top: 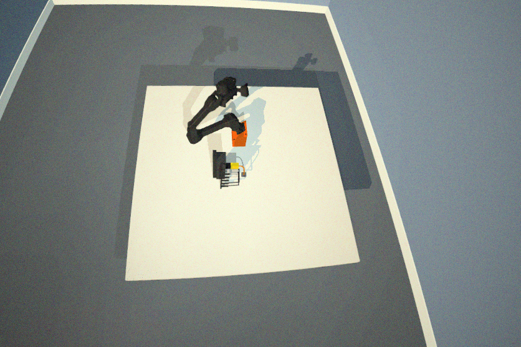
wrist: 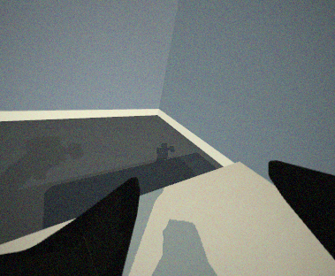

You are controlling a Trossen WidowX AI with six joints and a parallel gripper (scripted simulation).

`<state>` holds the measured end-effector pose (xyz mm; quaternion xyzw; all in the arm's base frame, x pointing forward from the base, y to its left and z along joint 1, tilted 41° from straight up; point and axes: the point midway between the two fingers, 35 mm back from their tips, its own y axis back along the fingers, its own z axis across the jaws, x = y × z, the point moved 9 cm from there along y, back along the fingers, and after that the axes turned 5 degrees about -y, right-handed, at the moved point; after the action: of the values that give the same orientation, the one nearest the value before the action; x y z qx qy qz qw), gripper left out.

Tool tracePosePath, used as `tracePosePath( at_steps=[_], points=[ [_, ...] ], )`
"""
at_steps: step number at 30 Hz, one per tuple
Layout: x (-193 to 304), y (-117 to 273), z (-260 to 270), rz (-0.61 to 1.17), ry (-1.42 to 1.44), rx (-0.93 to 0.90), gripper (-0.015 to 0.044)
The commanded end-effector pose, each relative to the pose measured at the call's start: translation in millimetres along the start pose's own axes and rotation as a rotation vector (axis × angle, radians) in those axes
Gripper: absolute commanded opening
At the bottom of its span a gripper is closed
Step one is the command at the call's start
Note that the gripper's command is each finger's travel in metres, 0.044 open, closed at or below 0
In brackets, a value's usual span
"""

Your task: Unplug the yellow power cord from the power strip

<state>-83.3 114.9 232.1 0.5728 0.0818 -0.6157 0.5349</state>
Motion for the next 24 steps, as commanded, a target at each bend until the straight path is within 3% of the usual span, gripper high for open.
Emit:
tracePosePath(
  at_steps=[1, 9, 17, 24],
  points=[
    [-0.6, -0.1, -1.7, 0.003, -0.003, 0.012, 0.0374],
    [-11.7, 13.5, -83.5, 0.204, -0.175, 0.499, 0.0164],
    [13.8, 65.6, -168.9, 0.555, -0.425, 0.851, 0.016],
    [66.0, 131.6, -218.3, 0.896, -0.7, 0.938, 0.016]
  ],
)
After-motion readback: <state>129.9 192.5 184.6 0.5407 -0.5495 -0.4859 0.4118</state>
